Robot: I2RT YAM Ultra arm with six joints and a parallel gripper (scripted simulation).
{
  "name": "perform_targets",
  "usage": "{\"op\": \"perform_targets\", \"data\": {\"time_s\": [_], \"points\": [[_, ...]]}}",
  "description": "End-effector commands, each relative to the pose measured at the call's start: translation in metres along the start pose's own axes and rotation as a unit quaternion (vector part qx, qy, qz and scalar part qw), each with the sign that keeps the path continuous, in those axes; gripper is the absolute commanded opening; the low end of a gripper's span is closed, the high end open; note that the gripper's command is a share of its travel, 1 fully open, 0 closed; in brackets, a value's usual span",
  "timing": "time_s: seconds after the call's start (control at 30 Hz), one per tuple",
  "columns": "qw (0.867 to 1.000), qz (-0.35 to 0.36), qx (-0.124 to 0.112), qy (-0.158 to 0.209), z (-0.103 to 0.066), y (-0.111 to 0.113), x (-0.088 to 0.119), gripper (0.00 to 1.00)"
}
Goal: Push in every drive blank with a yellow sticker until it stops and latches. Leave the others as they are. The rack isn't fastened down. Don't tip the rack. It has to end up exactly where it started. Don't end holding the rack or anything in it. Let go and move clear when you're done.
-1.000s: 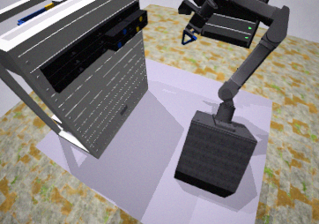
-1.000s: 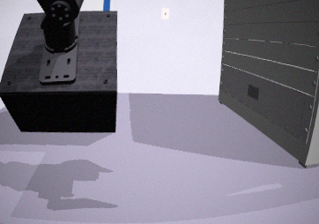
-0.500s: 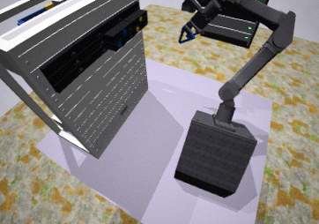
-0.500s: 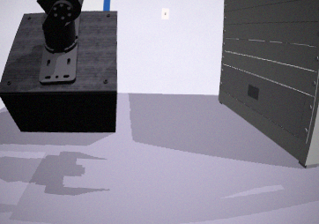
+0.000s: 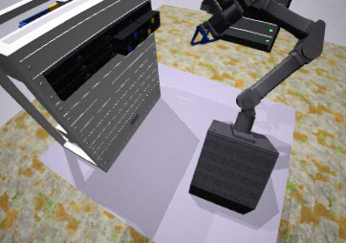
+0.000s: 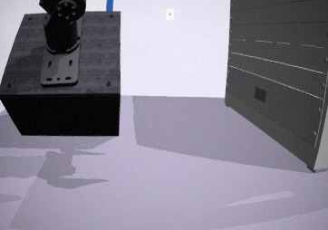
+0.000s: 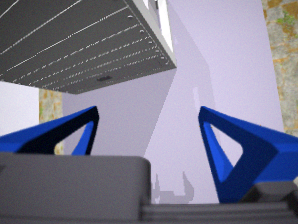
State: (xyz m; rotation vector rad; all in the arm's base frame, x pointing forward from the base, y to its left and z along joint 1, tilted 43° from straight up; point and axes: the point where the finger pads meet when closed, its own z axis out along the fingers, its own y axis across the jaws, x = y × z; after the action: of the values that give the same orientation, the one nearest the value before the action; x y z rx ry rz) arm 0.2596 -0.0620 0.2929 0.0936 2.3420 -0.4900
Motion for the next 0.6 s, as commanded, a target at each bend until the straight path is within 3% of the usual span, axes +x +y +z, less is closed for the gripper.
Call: {"op": "perform_targets", "data": {"time_s": [0.0, 0.13, 0.17, 0.27, 0.3, 0.37, 0.4, 0.57], "points": [[0.997, 0.048, -0.015, -0.051, -0.007, 0.012, -0.012, 1.00], [0.996, 0.066, -0.025, -0.063, -0.007, 0.020, -0.011, 1.00], [0.993, 0.085, -0.036, -0.075, -0.008, 0.027, -0.011, 1.00], [0.993, 0.085, -0.036, -0.075, -0.008, 0.027, -0.011, 1.00], [0.989, 0.106, -0.050, -0.087, -0.009, 0.035, -0.011, 1.00], [0.989, 0.106, -0.050, -0.087, -0.009, 0.035, -0.011, 1.00], [0.985, 0.127, -0.064, -0.099, -0.010, 0.042, -0.010, 1.00], [0.977, 0.156, -0.079, -0.119, -0.011, 0.055, -0.010, 1.00]]}}
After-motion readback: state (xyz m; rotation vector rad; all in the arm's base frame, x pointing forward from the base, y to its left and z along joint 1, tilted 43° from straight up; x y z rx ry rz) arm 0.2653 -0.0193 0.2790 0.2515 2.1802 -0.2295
